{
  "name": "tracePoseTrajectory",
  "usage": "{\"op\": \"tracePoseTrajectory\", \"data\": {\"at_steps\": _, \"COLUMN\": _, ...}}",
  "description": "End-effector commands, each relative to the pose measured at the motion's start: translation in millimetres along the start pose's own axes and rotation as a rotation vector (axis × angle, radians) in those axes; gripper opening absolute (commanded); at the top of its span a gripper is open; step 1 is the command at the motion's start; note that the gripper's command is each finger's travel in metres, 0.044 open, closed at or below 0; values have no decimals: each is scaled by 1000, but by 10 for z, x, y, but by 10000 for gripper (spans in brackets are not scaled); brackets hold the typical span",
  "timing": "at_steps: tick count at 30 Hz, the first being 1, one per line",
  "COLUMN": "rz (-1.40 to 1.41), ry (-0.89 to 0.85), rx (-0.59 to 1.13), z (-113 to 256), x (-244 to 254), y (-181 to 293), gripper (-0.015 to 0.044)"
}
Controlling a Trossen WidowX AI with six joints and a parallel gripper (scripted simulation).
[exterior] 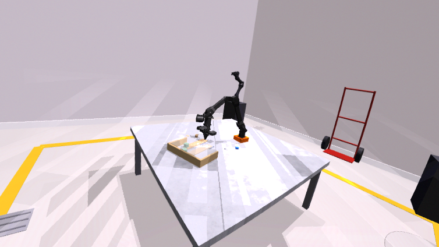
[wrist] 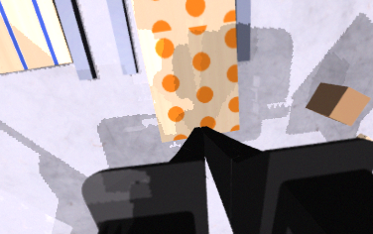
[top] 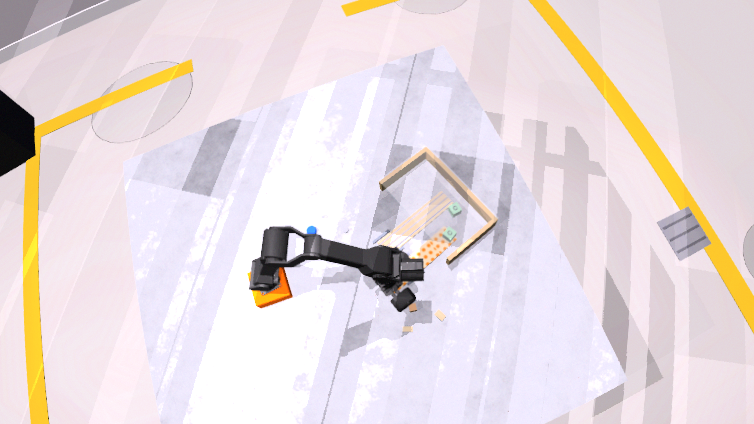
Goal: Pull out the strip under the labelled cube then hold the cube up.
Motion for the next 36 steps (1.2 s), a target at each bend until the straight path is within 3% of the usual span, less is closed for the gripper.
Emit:
{"op": "tracePoseTrajectory", "data": {"at_steps": 1, "rz": -7, "ry": -7, "rx": 28, "z": -52, "x": -8, "y": 133, "gripper": 0}}
{"op": "tracePoseTrajectory", "data": {"at_steps": 36, "rz": -7, "ry": -6, "rx": 33, "z": -54, "x": -67, "y": 643, "gripper": 0}}
Point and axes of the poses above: the point midway between the two fingers, 35 mm back from their tips, its own z axis back along the fingers, its own x axis across the jaws, y = z × x, the point moved 3 cm from there along z, back along the fingers, and after that the axes turned 6 degrees about -z, right-handed, at the moved point
